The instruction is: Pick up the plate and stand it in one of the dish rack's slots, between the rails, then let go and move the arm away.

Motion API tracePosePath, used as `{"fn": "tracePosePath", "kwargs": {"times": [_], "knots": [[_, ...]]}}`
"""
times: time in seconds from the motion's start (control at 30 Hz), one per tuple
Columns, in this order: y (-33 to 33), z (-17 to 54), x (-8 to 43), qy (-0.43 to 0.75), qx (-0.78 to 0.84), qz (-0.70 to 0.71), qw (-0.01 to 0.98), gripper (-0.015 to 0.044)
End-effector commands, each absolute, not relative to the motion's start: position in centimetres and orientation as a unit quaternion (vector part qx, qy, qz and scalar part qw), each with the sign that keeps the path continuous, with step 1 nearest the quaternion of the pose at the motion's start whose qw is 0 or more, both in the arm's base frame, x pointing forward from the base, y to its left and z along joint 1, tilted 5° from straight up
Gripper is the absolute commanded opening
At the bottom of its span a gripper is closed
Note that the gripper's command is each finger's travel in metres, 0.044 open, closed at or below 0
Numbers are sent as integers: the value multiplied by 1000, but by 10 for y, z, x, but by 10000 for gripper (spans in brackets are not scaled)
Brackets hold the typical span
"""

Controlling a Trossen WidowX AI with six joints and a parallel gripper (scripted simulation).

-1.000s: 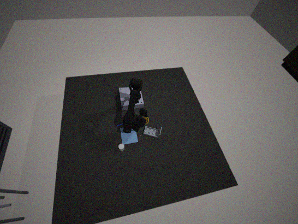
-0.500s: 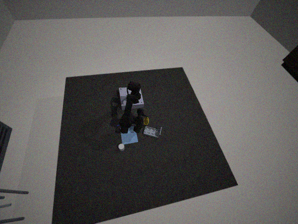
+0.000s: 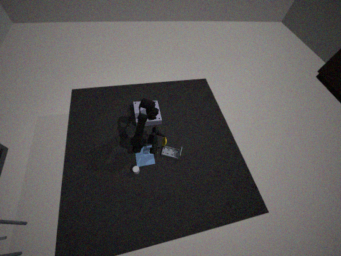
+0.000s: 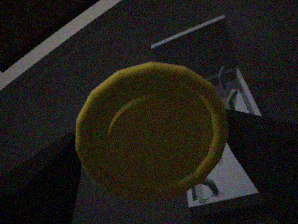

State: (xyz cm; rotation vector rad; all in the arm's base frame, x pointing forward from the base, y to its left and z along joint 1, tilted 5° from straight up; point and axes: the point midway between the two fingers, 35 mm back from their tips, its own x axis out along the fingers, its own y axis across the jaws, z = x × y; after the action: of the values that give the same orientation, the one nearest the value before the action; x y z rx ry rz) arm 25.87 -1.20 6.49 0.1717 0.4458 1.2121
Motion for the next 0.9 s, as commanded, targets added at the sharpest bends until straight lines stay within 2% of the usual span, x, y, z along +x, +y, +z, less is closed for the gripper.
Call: {"fn": "tracePosePath", "kwargs": {"times": [0.0,0.5,0.87], "knots": [[-14,62,260,162,67,553,814,0],[-30,54,267,27,-15,480,877,0],[-31,53,267,22,-19,476,879,0]]}}
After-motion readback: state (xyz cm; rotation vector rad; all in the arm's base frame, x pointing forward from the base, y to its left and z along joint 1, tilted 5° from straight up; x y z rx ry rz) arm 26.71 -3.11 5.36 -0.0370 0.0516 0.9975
